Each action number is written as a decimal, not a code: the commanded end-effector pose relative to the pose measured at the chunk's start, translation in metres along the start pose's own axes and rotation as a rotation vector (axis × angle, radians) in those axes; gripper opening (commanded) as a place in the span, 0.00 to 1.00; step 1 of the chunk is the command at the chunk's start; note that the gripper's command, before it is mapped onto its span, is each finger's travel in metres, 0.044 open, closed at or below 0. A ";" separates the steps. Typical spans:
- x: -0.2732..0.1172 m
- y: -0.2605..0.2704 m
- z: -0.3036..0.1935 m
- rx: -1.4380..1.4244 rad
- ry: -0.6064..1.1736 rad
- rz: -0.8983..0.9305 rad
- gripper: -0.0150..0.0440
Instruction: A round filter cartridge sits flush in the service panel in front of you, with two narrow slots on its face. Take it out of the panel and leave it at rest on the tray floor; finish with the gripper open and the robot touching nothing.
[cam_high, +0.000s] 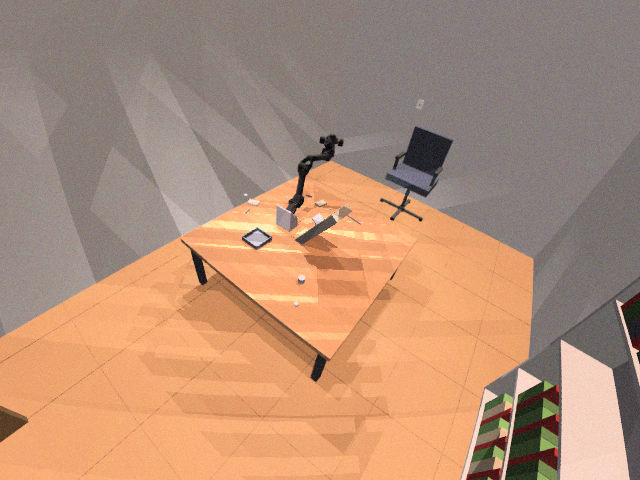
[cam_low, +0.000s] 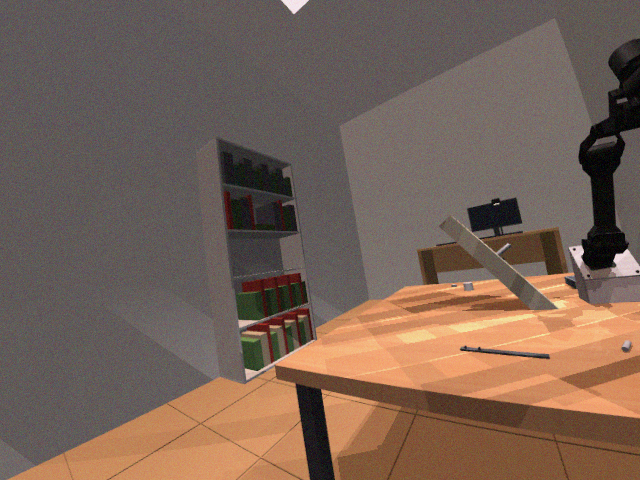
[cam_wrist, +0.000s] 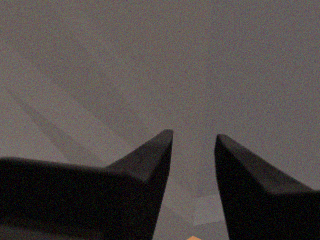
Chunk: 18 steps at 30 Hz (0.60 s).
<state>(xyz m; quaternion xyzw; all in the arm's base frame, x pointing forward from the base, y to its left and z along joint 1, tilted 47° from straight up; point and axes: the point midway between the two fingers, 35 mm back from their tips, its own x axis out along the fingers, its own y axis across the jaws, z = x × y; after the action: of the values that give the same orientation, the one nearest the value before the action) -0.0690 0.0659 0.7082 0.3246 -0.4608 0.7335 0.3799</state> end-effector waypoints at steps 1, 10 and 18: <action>-0.012 -0.033 -0.060 -0.141 0.209 -0.082 0.44; -0.081 -0.115 -0.142 -0.396 0.617 -0.249 0.44; -0.192 -0.191 -0.170 -0.567 1.001 -0.420 0.44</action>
<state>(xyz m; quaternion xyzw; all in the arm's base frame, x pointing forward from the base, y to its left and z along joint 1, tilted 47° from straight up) 0.1183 0.2249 0.6022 -0.0304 -0.3724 0.5884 0.7170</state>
